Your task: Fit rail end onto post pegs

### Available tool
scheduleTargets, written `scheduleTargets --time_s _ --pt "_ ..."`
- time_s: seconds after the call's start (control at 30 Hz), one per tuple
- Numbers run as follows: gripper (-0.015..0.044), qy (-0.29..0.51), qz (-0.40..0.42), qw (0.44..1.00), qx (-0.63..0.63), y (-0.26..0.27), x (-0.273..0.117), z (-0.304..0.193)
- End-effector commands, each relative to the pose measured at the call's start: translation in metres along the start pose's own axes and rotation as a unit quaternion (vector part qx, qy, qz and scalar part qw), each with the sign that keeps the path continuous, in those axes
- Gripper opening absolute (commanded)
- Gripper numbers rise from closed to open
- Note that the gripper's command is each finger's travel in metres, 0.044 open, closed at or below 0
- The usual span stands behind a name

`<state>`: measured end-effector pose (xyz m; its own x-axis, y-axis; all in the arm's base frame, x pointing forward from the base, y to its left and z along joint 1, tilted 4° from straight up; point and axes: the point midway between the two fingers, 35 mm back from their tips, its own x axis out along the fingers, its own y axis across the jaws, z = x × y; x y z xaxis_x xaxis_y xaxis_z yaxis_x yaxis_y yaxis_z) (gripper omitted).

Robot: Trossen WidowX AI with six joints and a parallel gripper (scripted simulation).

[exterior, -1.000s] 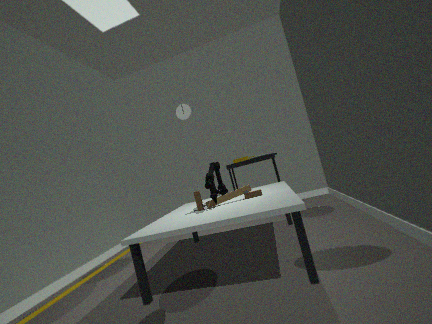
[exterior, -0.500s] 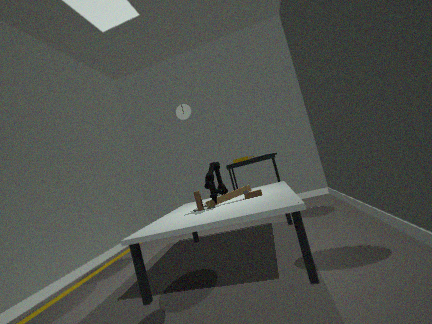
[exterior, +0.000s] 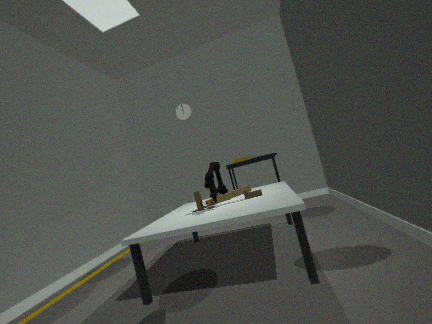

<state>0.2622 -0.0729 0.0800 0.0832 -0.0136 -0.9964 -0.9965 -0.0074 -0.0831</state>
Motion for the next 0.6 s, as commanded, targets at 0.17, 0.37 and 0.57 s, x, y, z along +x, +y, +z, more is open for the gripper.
scheduleTargets --time_s 0.17,0.37,0.57 --pt "0.0000 0.000 -0.008 1.000 -0.001 -0.0054 -0.0093 -0.0003" --pt "0.0000 0.000 -0.008 1.000 -0.001 -0.0058 -0.0124 -0.0004" --pt "0.0000 0.000 -0.008 1.000 -0.001 -0.0060 -0.0154 -0.0004"
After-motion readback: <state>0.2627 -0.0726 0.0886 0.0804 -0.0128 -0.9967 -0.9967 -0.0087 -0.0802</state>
